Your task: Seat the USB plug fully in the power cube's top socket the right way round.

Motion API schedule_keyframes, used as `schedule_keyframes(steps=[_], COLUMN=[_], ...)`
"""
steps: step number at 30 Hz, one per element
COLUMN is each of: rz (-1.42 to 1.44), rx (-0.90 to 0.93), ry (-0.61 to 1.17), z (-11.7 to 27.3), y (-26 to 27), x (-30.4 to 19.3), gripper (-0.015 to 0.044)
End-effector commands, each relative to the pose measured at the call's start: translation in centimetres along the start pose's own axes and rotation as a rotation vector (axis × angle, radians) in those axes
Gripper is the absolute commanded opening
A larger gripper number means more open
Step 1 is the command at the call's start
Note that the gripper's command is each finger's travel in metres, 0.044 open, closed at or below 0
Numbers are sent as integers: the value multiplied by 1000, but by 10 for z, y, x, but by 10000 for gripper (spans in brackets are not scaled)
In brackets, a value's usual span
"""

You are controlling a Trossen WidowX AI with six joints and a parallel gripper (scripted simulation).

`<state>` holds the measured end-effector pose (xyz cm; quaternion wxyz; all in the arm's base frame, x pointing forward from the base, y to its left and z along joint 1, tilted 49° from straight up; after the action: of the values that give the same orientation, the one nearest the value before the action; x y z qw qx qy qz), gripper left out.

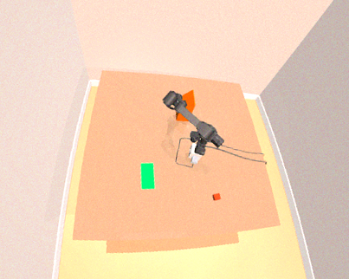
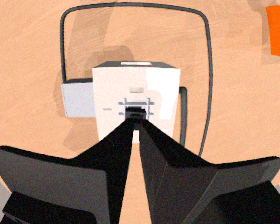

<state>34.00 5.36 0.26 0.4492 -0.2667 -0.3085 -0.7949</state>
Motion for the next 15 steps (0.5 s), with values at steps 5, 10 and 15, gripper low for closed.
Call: schedule_keyframes(steps=[5,10,15], rz=[-8,-8,-8], rx=[-2,-2,-2], ry=[6,6,6], z=[7,10,13], y=[1,1,1], x=[0,0,0], gripper=[0,0,0])
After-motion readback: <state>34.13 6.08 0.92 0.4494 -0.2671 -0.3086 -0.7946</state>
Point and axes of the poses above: the point midway between the two fingers, 35 mm back from their tips, its own z axis back along the fingers, its own y axis across the jaws, x = y × z, the point moved 7 cm from there along z, back along the fingers
